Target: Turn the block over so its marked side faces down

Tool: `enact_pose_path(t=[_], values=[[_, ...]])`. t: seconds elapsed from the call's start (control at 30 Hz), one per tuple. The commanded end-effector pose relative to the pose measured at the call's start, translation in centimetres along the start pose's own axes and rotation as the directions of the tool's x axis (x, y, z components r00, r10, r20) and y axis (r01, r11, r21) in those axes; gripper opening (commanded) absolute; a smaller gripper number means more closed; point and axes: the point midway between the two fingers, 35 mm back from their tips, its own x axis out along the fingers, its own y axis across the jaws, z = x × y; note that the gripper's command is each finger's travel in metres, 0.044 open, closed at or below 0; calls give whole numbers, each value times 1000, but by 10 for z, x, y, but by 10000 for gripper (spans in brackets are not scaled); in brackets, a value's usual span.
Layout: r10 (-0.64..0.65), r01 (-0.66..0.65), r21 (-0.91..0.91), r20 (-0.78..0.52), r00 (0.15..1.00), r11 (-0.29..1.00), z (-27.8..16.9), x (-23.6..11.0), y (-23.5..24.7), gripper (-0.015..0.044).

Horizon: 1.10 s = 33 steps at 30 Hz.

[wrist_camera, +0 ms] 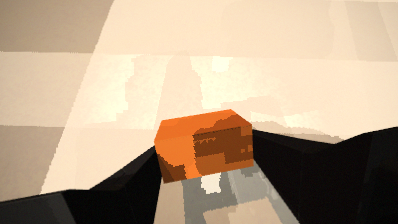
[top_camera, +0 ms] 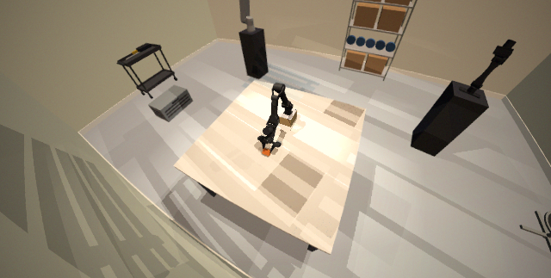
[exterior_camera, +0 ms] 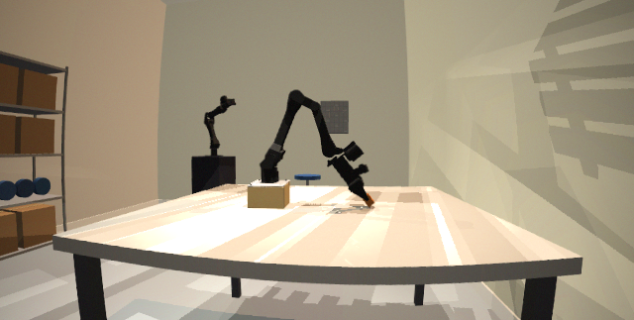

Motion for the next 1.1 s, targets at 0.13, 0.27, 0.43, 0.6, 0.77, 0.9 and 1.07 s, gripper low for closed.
enact_pose_path(t=[0.13, 0.27, 0.43, 0.6, 0.77, 0.9, 1.07], values=[[5, -4, -5, 104, 995, 1000, -8, 13, 1, 0], [5, -5, -5, 159, 987, 1000, -11, 17, 1, 0], [6, -5, -3, 226, 974, 1000, -15, 19, 1, 0], [6, -6, -2, 292, 956, 1000, -18, 19, 1, 0], [6, -4, -5, 358, 934, 1000, -22, 15, 0, 0], [5, -3, -6, 409, 912, 1000, -25, 9, 0, 0], [5, -1, -8, 443, 897, 1000, -26, 5, 0, 0]])
